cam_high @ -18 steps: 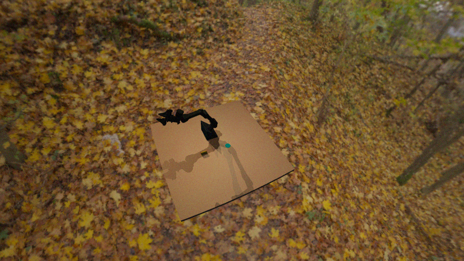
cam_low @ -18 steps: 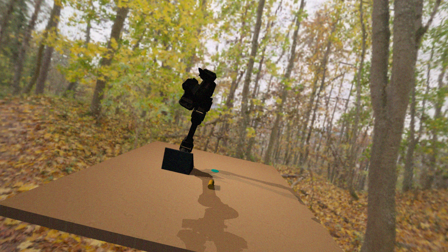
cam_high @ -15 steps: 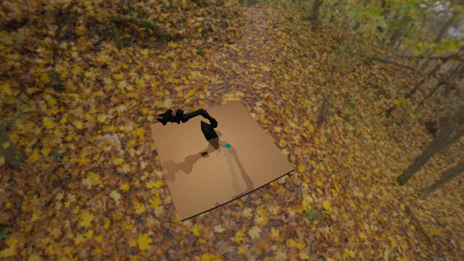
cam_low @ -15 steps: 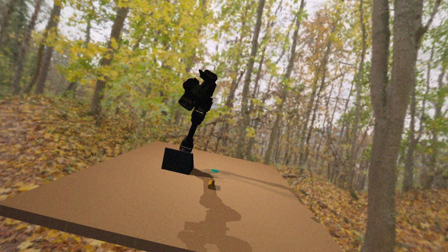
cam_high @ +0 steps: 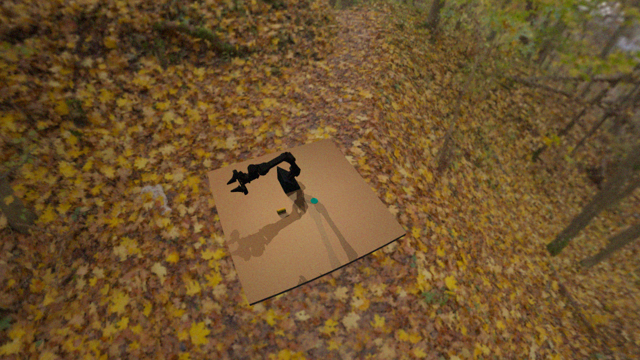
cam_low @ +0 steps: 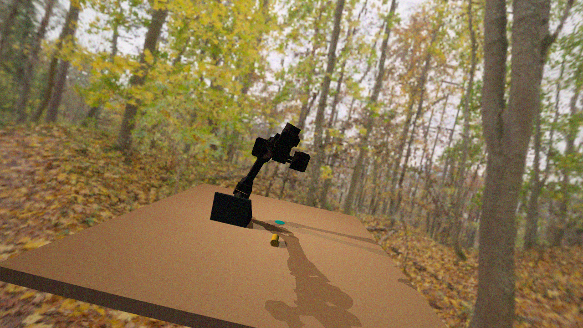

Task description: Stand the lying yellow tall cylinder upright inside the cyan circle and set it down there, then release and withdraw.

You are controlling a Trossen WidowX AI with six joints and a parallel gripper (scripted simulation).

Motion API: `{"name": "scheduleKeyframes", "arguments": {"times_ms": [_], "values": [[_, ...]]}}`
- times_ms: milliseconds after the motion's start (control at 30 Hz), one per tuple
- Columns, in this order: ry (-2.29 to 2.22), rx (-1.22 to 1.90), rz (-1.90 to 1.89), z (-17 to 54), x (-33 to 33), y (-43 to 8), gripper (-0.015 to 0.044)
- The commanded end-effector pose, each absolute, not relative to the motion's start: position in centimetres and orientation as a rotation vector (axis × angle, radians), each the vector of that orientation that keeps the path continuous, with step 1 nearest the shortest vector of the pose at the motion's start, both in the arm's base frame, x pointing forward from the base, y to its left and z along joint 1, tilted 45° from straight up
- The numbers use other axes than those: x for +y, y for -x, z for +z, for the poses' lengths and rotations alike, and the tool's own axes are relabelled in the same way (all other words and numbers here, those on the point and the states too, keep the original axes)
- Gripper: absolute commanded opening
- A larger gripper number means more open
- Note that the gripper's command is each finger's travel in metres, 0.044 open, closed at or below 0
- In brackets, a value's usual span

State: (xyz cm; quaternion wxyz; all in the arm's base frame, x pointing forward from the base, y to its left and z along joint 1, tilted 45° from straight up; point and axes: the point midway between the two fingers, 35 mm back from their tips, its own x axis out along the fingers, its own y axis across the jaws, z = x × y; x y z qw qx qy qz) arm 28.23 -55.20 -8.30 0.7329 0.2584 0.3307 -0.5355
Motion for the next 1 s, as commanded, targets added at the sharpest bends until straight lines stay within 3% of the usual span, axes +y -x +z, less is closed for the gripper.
{"name": "scheduleKeyframes", "arguments": {"times_ms": [0, 233, 467, 700, 967], "values": [[-0.302, 1.115, -0.733, -10.4, -47.8, -30.1, 0.0309], [-0.023, 1.329, -0.187, -11.3, -39.8, -31.0, 0.0309], [0.237, 1.344, 0.403, -11.0, -31.4, -30.7, 0.0309], [0.459, 1.153, 0.965, -9.2, -23.1, -29.3, 0.0309], [0.651, 0.714, 1.476, -5.6, -14.5, -27.0, 0.0309]]}}
